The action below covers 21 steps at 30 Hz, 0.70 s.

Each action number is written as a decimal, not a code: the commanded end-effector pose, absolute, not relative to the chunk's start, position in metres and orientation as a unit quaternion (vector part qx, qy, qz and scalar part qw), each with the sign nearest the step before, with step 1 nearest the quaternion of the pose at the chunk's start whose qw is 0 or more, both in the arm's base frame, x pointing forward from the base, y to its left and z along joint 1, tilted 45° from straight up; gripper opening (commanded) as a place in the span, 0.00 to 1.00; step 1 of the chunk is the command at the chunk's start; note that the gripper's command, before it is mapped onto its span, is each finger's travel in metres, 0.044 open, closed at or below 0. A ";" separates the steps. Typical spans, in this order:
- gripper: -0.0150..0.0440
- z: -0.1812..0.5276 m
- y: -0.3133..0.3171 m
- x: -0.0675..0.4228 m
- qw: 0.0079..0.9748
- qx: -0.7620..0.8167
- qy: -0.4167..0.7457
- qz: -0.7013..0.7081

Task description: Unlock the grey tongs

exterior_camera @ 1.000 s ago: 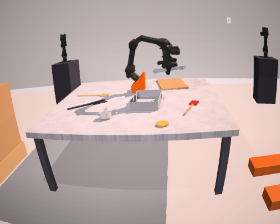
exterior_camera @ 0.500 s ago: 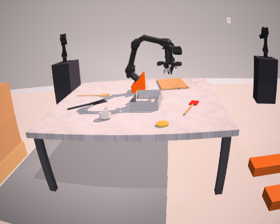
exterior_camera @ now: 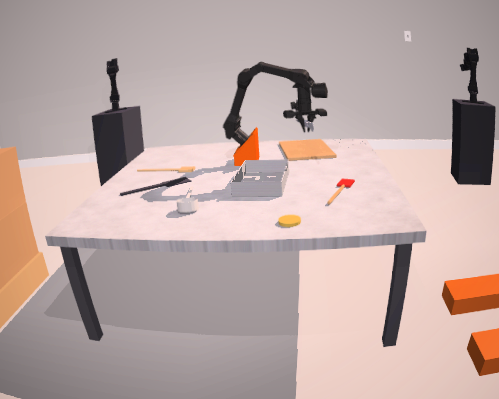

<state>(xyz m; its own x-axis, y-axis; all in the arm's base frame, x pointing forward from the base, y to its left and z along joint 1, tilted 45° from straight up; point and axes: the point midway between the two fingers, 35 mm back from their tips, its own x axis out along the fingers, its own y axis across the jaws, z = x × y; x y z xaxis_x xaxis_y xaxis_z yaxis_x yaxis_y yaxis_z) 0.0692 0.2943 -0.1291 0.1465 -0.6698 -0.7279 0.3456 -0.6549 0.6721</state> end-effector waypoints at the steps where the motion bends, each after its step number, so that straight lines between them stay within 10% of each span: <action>1: 0.00 -0.132 0.298 0.060 0.444 0.613 -0.071 -0.650; 21: 0.00 -0.143 0.297 0.034 0.577 0.490 0.080 -0.649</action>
